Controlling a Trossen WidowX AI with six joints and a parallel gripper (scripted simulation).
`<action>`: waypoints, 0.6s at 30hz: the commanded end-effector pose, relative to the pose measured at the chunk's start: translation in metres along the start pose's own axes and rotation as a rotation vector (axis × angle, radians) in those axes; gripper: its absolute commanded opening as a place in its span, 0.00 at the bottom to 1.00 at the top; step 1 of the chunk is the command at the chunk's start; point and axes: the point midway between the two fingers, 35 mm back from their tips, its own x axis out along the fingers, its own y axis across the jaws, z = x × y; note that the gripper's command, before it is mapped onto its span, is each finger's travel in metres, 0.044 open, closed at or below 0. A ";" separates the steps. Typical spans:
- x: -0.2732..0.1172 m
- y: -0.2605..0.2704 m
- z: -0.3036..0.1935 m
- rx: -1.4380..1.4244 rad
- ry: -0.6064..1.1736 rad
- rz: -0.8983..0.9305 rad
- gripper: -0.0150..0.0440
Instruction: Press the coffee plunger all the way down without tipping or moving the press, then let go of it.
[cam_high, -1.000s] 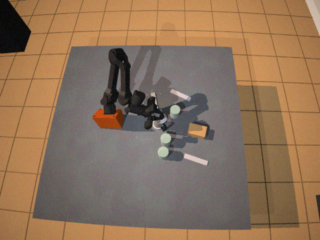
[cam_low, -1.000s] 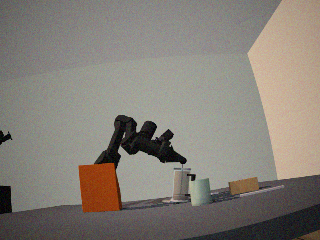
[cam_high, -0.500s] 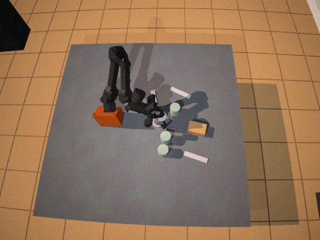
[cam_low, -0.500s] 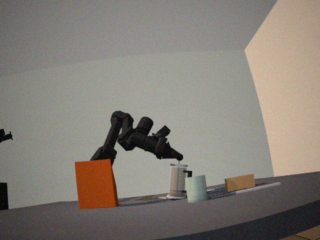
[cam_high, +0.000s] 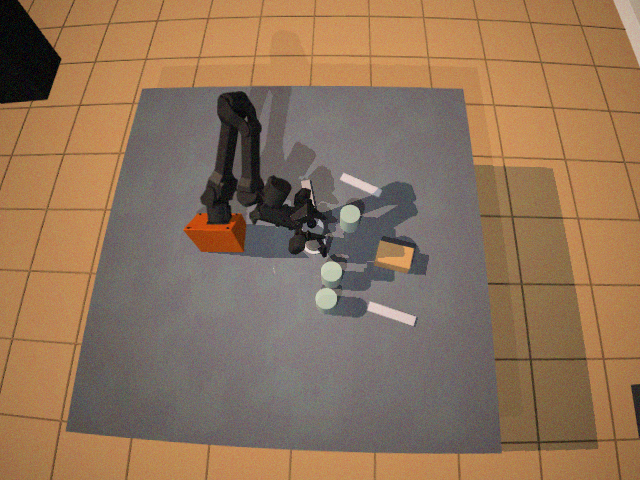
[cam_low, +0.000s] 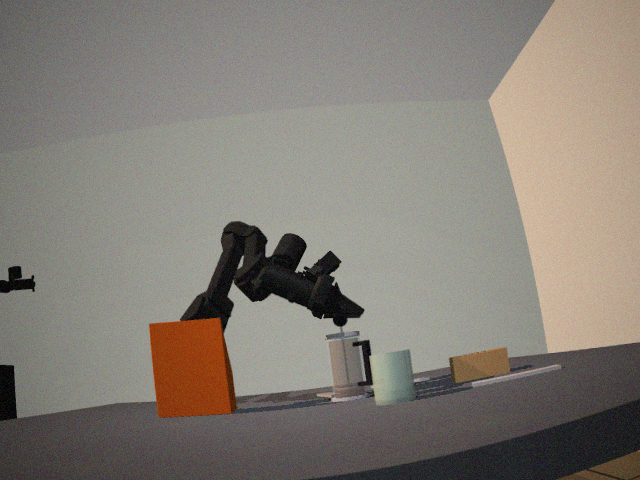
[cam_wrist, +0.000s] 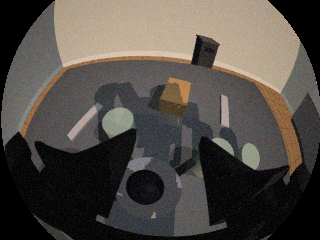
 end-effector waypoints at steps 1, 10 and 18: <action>0.000 -0.001 0.000 -0.003 -0.001 -0.004 0.89; -0.004 -0.002 0.010 -0.019 -0.023 -0.018 1.00; -0.042 0.000 0.039 -0.008 0.013 -0.021 1.00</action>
